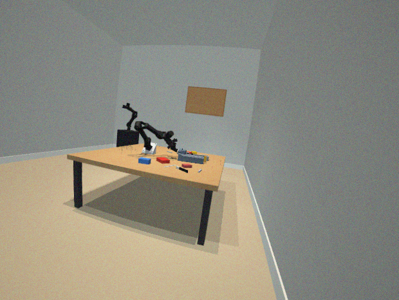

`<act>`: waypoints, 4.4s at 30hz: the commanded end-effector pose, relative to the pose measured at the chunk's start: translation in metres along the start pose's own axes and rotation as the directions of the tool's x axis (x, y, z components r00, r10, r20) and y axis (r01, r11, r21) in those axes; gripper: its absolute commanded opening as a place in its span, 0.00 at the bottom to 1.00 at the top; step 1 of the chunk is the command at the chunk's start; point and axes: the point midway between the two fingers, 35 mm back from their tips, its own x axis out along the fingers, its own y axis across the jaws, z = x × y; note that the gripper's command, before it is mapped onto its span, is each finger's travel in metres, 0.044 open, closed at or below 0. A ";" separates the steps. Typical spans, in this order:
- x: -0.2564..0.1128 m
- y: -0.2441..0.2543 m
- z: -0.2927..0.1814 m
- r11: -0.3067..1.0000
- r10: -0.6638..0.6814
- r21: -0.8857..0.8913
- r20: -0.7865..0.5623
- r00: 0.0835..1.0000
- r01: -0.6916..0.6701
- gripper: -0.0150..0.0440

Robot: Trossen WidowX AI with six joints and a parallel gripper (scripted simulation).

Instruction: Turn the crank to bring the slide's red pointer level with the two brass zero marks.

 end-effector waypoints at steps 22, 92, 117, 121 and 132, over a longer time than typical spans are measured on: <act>-0.001 -0.001 0.001 1.000 -0.002 0.004 0.004 1.000 0.002 0.25; -0.048 -0.007 0.138 0.980 -0.089 0.175 -0.069 0.994 0.099 1.00; 0.029 -0.012 0.145 0.920 -0.182 0.326 -0.138 0.974 0.218 1.00; 0.029 -0.012 0.145 0.920 -0.182 0.326 -0.138 0.974 0.218 1.00; 0.029 -0.012 0.145 0.920 -0.182 0.326 -0.138 0.974 0.218 1.00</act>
